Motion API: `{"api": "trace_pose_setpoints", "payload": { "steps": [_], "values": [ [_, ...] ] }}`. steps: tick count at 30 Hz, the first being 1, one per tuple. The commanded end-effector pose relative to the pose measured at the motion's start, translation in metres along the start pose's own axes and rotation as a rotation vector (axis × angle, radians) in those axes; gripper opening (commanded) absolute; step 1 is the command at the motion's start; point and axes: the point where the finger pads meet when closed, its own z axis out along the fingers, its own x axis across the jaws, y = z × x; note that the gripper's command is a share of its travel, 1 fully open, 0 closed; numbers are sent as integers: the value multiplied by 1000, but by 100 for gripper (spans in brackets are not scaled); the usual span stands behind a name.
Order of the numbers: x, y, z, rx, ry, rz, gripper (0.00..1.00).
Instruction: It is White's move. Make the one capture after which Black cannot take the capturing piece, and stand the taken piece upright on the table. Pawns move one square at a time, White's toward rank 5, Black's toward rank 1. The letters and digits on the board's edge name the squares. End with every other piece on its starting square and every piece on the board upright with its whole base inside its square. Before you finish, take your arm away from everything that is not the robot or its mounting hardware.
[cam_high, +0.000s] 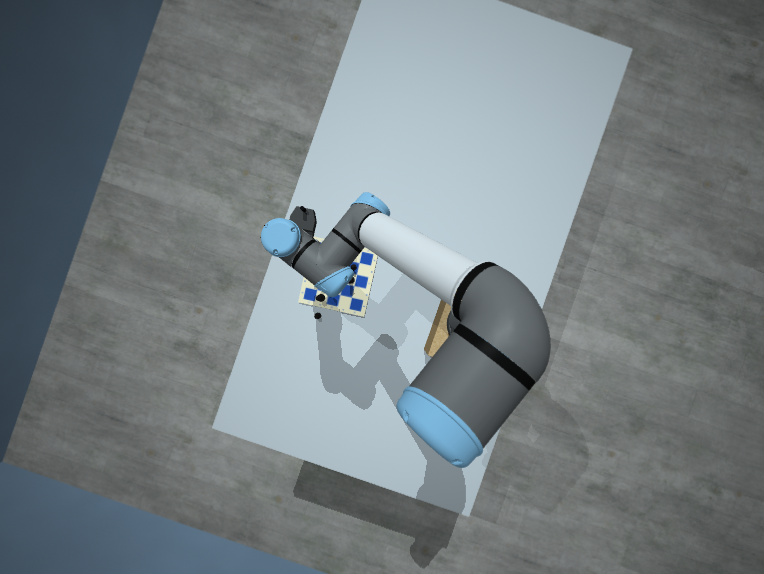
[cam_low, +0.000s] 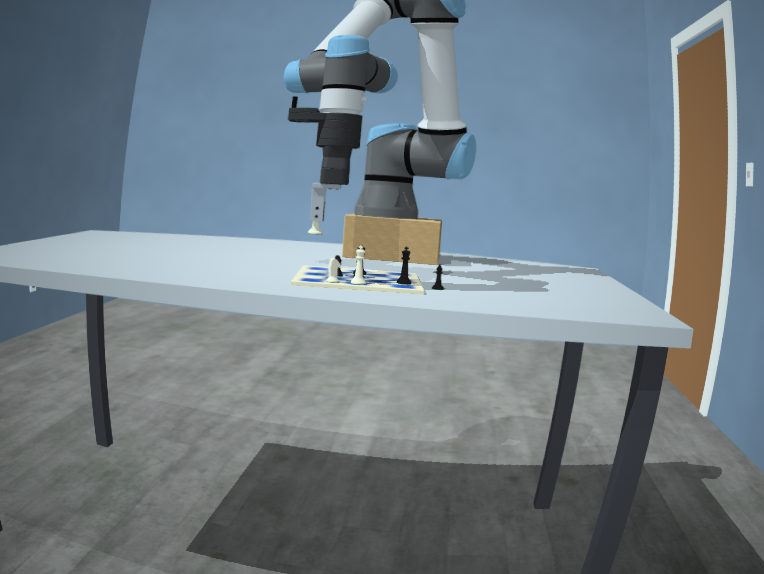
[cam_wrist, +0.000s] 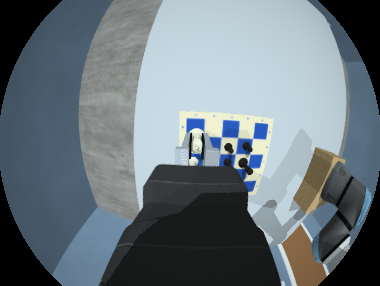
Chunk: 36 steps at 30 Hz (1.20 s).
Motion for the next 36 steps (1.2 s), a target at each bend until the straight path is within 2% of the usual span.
{"api": "trace_pose_setpoints", "payload": {
  "steps": [1, 8, 13, 21, 36],
  "values": [
    [-1, 0, 19, 1, -2, 0, 0],
    [-2, -1, 51, 1, -2, 0, 0],
    [-2, -1, 67, 1, -2, 0, 0],
    [-2, -1, 73, 1, -2, 0, 0],
    [-2, -1, 73, 1, -2, 0, 0]
  ]
}}
